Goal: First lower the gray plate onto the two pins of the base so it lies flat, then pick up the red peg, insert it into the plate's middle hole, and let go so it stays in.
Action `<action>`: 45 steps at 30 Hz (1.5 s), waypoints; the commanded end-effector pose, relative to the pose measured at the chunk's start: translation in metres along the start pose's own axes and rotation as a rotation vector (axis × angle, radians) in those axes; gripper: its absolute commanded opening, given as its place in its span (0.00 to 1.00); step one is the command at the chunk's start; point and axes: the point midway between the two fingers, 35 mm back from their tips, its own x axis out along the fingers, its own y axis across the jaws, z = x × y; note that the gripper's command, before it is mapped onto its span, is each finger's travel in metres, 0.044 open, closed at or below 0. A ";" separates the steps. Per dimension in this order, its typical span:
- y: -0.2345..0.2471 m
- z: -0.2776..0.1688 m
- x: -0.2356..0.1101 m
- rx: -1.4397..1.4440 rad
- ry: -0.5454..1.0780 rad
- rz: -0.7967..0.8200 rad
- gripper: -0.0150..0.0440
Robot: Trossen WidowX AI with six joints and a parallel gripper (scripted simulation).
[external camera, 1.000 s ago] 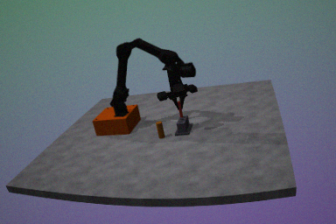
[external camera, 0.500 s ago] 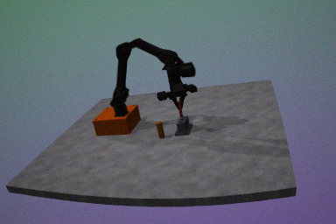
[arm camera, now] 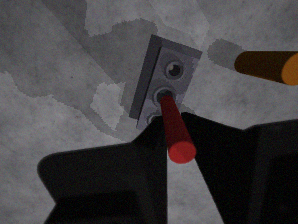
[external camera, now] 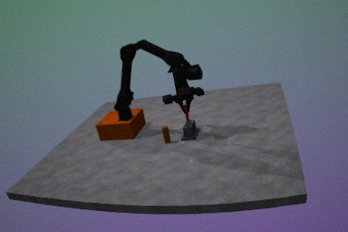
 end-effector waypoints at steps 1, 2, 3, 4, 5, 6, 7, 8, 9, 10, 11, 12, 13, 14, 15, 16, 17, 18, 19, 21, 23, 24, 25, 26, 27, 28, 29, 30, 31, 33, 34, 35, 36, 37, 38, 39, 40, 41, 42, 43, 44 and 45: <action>0.000 0.000 0.000 -0.001 0.000 0.000 0.25; 0.000 0.000 0.001 -0.001 0.000 0.000 0.25; 0.000 0.000 0.001 -0.001 0.000 0.000 0.25; 0.000 0.000 0.003 -0.001 0.000 0.000 0.25; 0.000 0.000 0.004 -0.002 0.000 0.000 0.25; 0.000 0.000 0.005 -0.002 0.000 0.000 0.25; 0.000 0.000 0.006 -0.002 0.000 0.000 0.25; 0.000 0.000 0.008 -0.002 0.000 0.000 0.25; 0.000 0.000 0.010 -0.003 0.000 0.000 0.25; 0.000 0.000 0.011 -0.003 0.000 0.000 0.25; 0.000 0.000 0.013 -0.003 0.000 0.000 0.25; 0.000 0.000 0.014 -0.004 0.000 0.000 0.25; -0.001 0.000 0.016 -0.004 0.000 0.000 0.25; -0.001 0.000 0.017 -0.004 0.000 0.001 0.25; -0.001 0.000 0.018 -0.004 0.000 0.001 0.25; 0.000 0.000 0.018 -0.004 0.000 0.001 0.25; 0.000 0.000 0.017 -0.003 -0.001 0.001 0.25; 0.000 0.000 0.016 -0.002 -0.001 0.002 0.25; 0.000 0.000 0.016 -0.001 -0.002 0.002 0.25; 0.000 0.000 0.015 0.000 -0.002 0.003 0.25; 0.000 0.000 0.015 0.000 -0.002 0.003 0.25; 0.000 0.000 0.015 0.000 -0.002 0.003 0.25; 0.000 0.000 0.015 0.000 -0.002 0.003 0.25; 0.000 0.000 0.015 0.000 -0.002 0.003 0.25; 0.000 0.000 0.015 0.000 -0.002 0.003 0.25; 0.000 0.000 0.015 0.000 -0.002 0.003 0.25; 0.000 0.000 0.015 0.000 -0.002 0.003 0.25; 0.000 0.000 0.016 0.000 -0.002 0.003 0.25; 0.000 0.000 0.016 0.000 -0.002 0.003 0.25; 0.000 0.000 0.016 0.000 -0.002 0.003 0.25; 0.000 0.000 0.017 0.000 -0.002 0.003 0.25; 0.000 0.000 0.017 0.000 -0.002 0.003 0.25; 0.000 0.000 0.017 0.000 -0.002 0.003 0.25; 0.000 0.000 0.017 0.000 -0.002 0.003 0.25; 0.000 0.000 0.017 0.000 -0.002 0.003 0.25; 0.000 0.000 0.017 0.000 -0.002 0.003 0.25; 0.000 0.000 0.018 0.000 -0.002 0.003 0.25; 0.000 0.000 0.018 0.000 -0.002 0.003 0.25; 0.000 0.000 0.018 0.000 -0.002 0.003 0.25; 0.000 0.000 0.018 0.000 -0.002 0.003 0.25; 0.000 0.000 0.018 0.000 -0.002 0.003 0.25; 0.000 0.000 0.018 0.000 -0.002 0.003 0.25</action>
